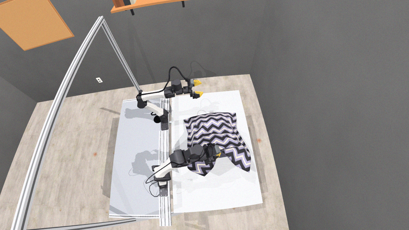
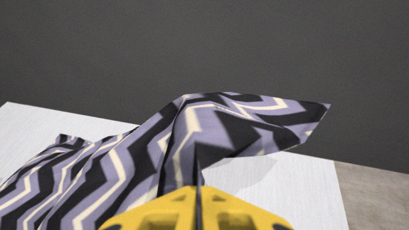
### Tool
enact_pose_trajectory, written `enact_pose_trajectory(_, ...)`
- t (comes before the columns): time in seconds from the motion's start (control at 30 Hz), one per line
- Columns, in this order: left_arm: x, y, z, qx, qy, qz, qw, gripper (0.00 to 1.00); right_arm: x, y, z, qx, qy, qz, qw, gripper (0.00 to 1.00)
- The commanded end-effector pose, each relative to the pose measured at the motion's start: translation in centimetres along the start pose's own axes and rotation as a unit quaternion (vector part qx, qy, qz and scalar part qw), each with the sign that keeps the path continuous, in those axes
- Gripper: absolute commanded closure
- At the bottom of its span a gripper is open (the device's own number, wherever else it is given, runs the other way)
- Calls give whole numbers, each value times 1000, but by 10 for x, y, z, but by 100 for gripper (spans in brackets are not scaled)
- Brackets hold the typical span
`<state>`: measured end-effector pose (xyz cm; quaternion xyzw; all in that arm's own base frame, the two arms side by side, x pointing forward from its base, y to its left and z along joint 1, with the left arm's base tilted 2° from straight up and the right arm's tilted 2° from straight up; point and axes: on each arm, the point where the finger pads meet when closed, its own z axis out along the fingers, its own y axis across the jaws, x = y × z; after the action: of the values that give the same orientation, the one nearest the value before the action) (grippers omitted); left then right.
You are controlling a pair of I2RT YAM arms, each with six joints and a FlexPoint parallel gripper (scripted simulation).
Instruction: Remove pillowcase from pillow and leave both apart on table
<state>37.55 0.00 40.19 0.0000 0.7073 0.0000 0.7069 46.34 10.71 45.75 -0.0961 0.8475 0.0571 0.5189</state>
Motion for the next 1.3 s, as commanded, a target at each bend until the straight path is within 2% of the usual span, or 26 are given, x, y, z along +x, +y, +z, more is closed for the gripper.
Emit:
enact_pose_trajectory(0.0, -19, -5, -8, 6, -21, 3, 1000, 0, -20, -3, -2, 3, -38, -2, 999, 100)
enact_pose_trajectory(0.4, -19, -5, -8, 6, -21, 3, 1000, 0, -22, -5, -7, 5, -42, -1, 999, 100)
enact_pose_trajectory(0.43, -19, -5, -8, 6, -21, 3, 1000, 0, -26, -3, -19, 4, -52, -1, 999, 100)
enact_pose_trajectory(0.47, -19, -5, -8, 6, -21, 3, 1000, 0, -26, -6, -15, 6, -50, -1, 999, 100)
enact_pose_trajectory(0.63, -19, -5, -8, 6, -21, 3, 1000, 0, -34, -6, -36, 7, -69, -1, 998, 100)
enact_pose_trajectory(0.7, -19, -5, -8, 6, -21, 3, 1000, 0, -33, -6, -32, 7, -65, -1, 998, 100)
enact_pose_trajectory(0.73, -19, -5, -8, 6, -21, 3, 1000, 0, -24, 2, -11, 1, -46, -7, 999, 100)
enact_pose_trajectory(0.77, -19, -5, -8, 6, -21, 3, 1000, 0, -26, 2, -9, 4, -50, -8, 999, 100)
enact_pose_trajectory(0.9, -19, -5, -8, 6, -21, 3, 1000, 0, -44, 4, -16, 14, -89, -17, 996, 100)
enact_pose_trajectory(0.97, -19, -5, -8, 6, -21, 3, 1000, 0, -44, 4, -16, 14, -89, -17, 996, 100)
enact_pose_trajectory(1.0, -19, -5, -8, 6, -21, 3, 1000, 0, -39, 6, -6, 14, -81, -20, 996, 100)
enact_pose_trajectory(1.07, -19, -5, -8, 6, -21, 3, 1000, 0, -50, 7, -21, 19, -106, -24, 994, 100)
enact_pose_trajectory(1.27, -19, -5, -8, 6, -21, 3, 1000, 0, -64, 15, -18, 27, -137, -34, 990, 100)
